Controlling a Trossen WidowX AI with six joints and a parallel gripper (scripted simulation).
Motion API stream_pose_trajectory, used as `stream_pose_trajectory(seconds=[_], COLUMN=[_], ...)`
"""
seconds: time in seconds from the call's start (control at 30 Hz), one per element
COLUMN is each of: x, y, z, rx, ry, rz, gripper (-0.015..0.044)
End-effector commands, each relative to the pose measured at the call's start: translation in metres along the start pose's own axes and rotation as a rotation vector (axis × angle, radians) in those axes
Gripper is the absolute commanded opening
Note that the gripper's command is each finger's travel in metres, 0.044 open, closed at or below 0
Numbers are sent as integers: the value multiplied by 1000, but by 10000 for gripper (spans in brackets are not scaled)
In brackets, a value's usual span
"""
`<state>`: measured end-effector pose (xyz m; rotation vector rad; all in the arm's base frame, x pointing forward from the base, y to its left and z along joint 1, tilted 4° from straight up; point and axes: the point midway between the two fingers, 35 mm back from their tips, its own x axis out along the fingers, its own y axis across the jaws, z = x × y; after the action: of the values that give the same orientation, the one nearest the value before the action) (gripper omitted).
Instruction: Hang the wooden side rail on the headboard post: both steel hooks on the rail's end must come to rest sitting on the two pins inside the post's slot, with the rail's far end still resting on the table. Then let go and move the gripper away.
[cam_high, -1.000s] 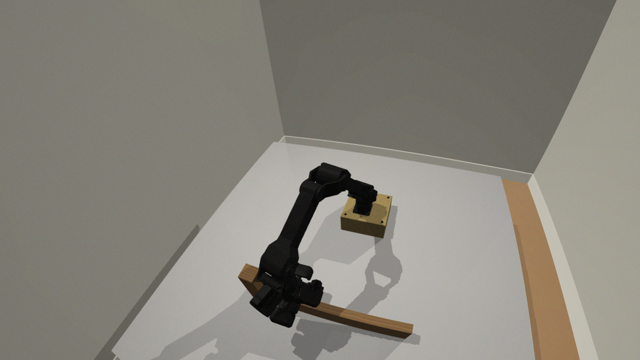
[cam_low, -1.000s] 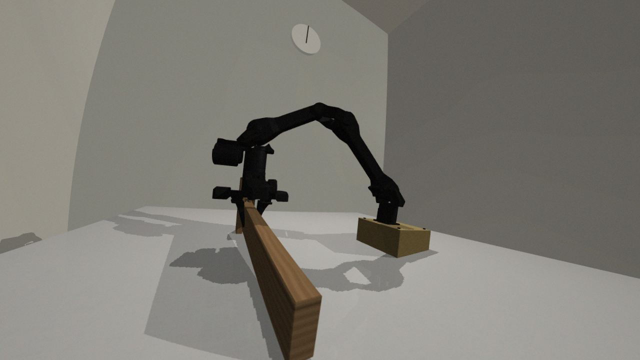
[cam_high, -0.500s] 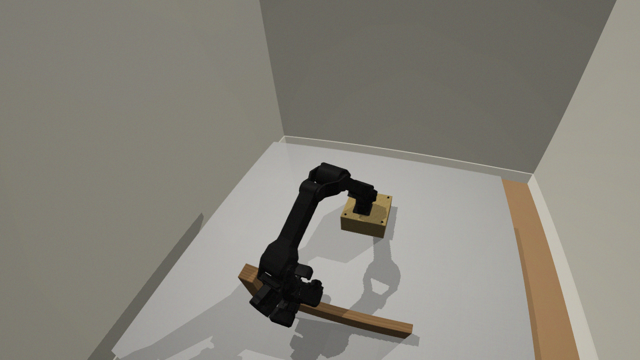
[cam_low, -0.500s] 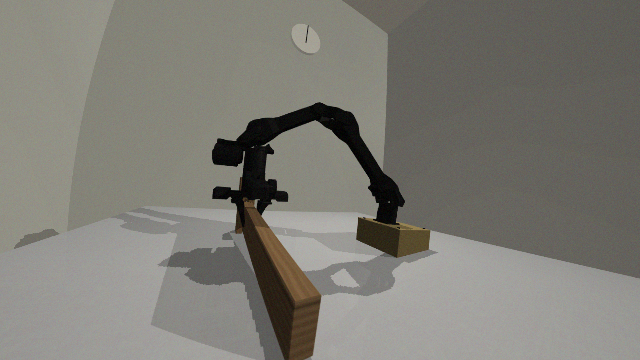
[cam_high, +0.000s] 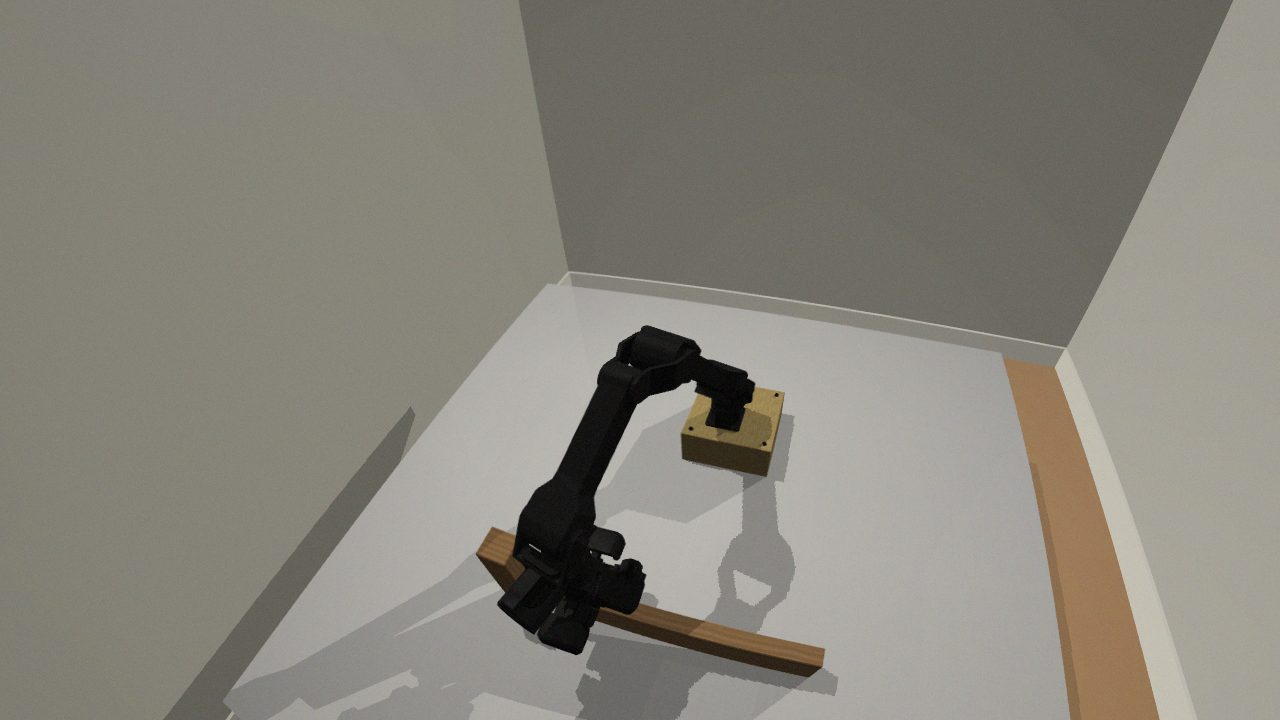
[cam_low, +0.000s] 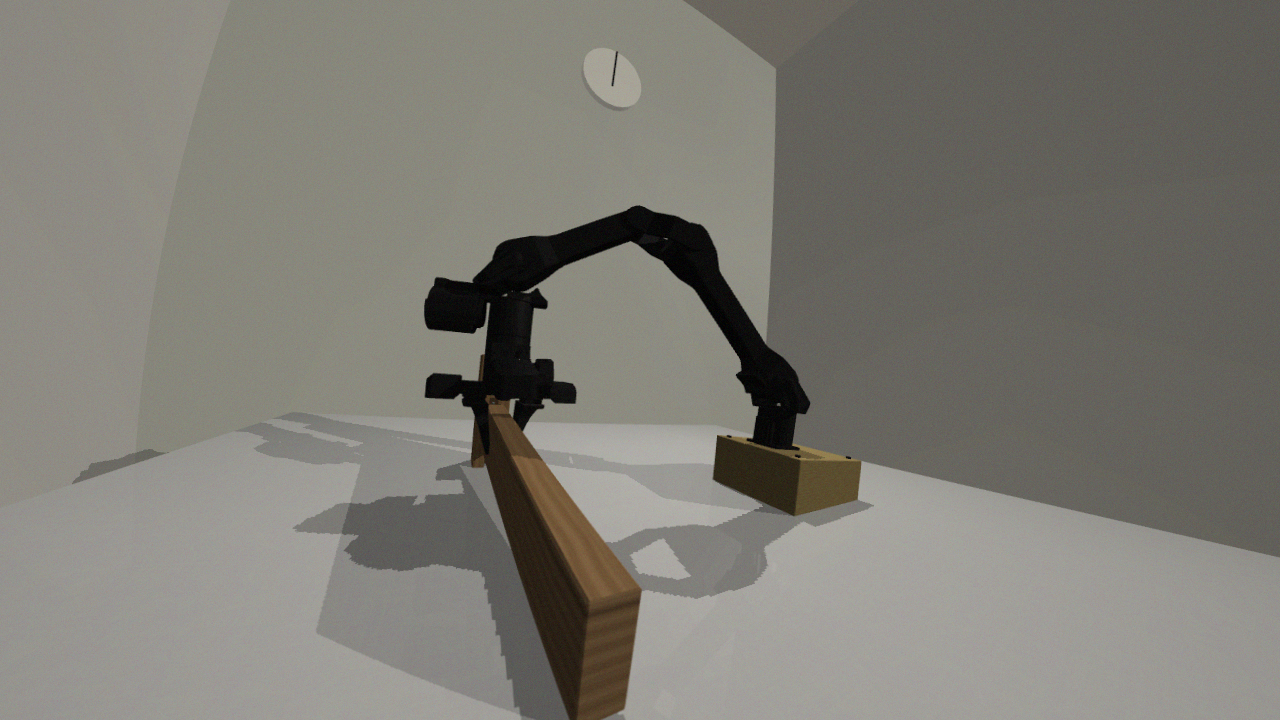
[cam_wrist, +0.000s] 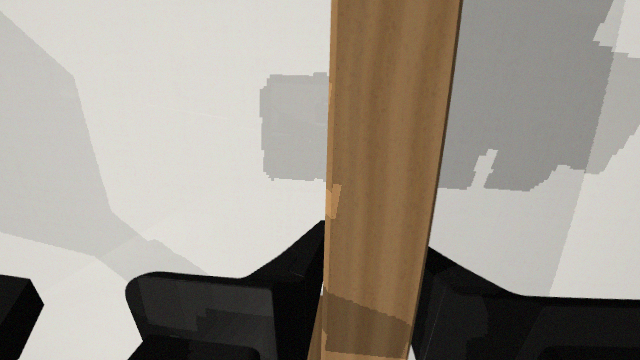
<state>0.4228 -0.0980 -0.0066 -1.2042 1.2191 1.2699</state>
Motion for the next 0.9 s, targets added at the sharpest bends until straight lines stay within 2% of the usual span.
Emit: stream_pose_trajectory(seconds=[0.0,0.87], x=[-3,-1], y=[-2,0], z=[-3,-5], rx=[-4,-4], ry=[7,7], rz=[-6,-5], gripper=[0,0])
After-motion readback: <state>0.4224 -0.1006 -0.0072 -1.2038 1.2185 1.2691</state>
